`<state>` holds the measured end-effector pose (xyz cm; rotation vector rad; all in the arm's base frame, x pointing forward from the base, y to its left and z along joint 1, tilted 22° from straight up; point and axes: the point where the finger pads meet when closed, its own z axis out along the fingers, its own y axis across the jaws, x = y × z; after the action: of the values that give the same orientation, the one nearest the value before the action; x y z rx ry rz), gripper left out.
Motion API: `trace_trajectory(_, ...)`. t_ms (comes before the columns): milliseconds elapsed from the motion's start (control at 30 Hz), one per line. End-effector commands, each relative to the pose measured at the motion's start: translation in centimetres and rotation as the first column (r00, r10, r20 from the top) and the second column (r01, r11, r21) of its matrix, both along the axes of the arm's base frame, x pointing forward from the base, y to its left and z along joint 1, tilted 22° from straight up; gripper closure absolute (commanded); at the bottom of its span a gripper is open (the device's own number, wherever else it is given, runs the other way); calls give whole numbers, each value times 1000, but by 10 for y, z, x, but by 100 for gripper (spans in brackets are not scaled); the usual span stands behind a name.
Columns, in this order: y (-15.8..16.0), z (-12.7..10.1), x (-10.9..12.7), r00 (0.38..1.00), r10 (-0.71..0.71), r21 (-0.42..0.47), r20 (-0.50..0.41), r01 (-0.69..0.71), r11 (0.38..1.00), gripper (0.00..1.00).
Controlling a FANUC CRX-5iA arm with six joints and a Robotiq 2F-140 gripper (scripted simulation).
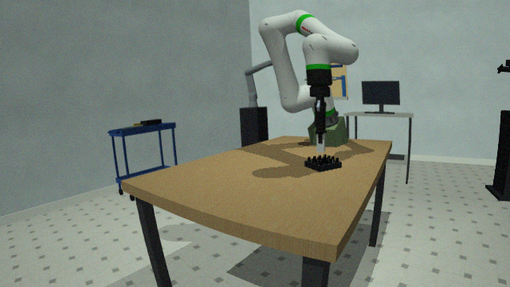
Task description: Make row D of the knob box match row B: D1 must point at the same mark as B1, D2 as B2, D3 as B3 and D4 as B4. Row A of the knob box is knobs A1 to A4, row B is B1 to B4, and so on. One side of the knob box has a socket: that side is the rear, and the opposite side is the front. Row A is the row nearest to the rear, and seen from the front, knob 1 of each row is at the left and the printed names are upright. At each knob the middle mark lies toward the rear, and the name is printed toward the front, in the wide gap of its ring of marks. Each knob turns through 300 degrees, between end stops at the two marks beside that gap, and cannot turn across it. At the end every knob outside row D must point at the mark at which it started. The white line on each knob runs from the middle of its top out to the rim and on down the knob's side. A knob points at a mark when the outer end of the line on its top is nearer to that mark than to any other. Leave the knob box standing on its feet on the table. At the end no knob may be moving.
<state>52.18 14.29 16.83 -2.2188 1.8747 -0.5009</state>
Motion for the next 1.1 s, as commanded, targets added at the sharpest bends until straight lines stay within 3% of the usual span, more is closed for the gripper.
trace_trajectory(0, 0, 1, 0, 989, 146, -48, -24, -147, 988, 88)
trace_trajectory(200, 0, 2, -1, 965, 257, -91, -40, -260, 961, 88)
trace_trajectory(233, 0, 2, -1, 940, 335, -121, -55, -340, 933, 88)
trace_trajectory(433, 0, 3, -1, 874, 478, -174, -91, -487, 856, 88)
trace_trajectory(700, 1, 5, -2, 740, 654, -236, -155, -671, 703, 88)
trace_trajectory(767, 1, 5, -2, 740, 654, -236, -155, -671, 703, 88)
trace_trajectory(800, 1, 5, -2, 682, 708, -255, -181, -728, 636, 88)
trace_trajectory(1067, 1, 7, -3, 510, 821, -290, -257, -851, 438, 88)
